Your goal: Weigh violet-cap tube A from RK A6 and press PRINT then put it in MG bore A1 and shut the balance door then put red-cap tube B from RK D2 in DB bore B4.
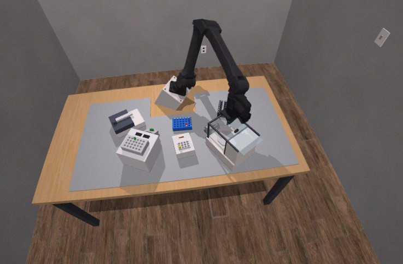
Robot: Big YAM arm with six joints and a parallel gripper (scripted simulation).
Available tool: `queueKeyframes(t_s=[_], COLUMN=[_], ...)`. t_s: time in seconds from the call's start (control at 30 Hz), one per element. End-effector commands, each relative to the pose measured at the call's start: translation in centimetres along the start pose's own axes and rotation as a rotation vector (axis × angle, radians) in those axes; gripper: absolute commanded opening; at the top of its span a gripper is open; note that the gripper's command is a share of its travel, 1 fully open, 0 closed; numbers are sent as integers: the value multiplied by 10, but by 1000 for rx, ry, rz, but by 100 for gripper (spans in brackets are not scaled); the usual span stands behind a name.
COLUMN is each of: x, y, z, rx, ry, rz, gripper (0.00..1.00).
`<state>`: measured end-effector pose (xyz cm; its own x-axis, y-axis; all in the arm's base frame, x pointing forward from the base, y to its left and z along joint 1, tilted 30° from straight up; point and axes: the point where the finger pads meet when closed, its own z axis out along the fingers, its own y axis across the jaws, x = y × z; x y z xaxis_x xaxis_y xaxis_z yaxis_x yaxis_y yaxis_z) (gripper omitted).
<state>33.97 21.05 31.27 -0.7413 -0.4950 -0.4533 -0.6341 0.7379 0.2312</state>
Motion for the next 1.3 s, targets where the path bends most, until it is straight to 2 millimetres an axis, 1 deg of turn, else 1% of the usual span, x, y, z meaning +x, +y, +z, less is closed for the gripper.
queueKeyframes(t_s=[0.0,0.17,0.23,0.27,0.43,0.63,0.73,0.8,0.83,0.93,0.97,1.0,1.1,1.13,1.27], x=[-16,-16,-16,-16,-15,-15,-14,-14,-15,-14,-14,-9,-7,-9,-9], y=[1,3,3,0,3,2,3,3,2,2,2,2,3,2,2], z=[-32,-44,-44,-34,-54,-60,-69,-69,-63,-71,-71,-64,-61,-56,-56], rx=[12,14,14,7,14,13,15,15,10,14,15,9,5,5,5], ry=[-52,-58,-58,-32,-58,-50,-58,-58,-41,-50,-49,-32,-24,-24,-24], rz=[-22,-24,-24,-20,-25,-22,-25,-25,-22,-22,-22,-19,-22,-13,-13], gripper=[9,9,9,9,9,9,9,9,9,9,9,9,9,9,9])
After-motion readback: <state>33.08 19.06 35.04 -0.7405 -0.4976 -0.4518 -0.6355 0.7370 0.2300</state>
